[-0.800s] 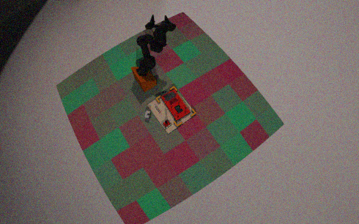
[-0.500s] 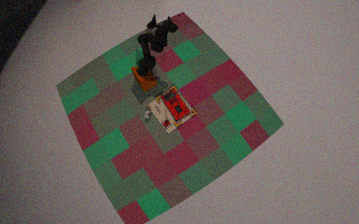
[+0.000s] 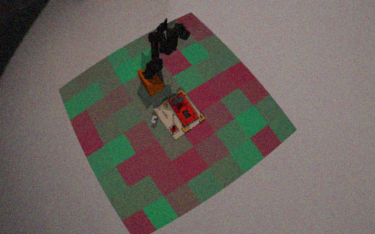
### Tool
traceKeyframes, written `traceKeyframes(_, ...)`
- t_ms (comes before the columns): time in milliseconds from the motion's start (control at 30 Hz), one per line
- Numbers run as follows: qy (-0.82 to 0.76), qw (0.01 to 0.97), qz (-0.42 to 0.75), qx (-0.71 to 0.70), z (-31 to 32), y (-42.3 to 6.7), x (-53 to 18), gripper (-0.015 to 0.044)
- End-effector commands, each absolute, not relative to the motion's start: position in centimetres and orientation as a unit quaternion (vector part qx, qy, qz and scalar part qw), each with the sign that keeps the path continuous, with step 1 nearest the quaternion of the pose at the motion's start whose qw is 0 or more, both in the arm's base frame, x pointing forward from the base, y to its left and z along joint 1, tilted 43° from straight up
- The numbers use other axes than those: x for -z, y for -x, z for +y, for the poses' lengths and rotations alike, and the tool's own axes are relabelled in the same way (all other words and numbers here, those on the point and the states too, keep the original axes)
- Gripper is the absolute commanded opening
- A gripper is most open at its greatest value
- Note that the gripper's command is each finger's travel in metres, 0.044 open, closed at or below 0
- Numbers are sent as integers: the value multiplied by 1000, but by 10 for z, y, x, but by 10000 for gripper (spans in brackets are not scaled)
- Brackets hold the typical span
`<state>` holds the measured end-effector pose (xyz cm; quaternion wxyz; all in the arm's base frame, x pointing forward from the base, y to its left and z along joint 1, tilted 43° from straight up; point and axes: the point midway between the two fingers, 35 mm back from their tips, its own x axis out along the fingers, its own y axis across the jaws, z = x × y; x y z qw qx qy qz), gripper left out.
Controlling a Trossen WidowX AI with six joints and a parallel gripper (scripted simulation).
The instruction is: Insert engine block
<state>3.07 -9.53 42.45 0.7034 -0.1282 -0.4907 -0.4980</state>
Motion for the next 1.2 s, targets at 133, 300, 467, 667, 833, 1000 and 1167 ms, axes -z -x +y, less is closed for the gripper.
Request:
traceKeyframes(133,130,751,-454,462,-103,-71,-429,440)
traceKeyframes(300,126,782,-425,438,-109,-100,-428,440)
traceKeyframes(467,118,812,-392,416,-116,-128,-424,440)
traceKeyframes(667,102,847,-349,388,-124,-162,-415,440)
traceKeyframes(833,83,874,-309,366,-131,-190,-403,440)
traceKeyframes(1000,59,898,-268,344,-138,-216,-389,440)
traceKeyframes(1167,30,918,-225,324,-144,-240,-373,440)
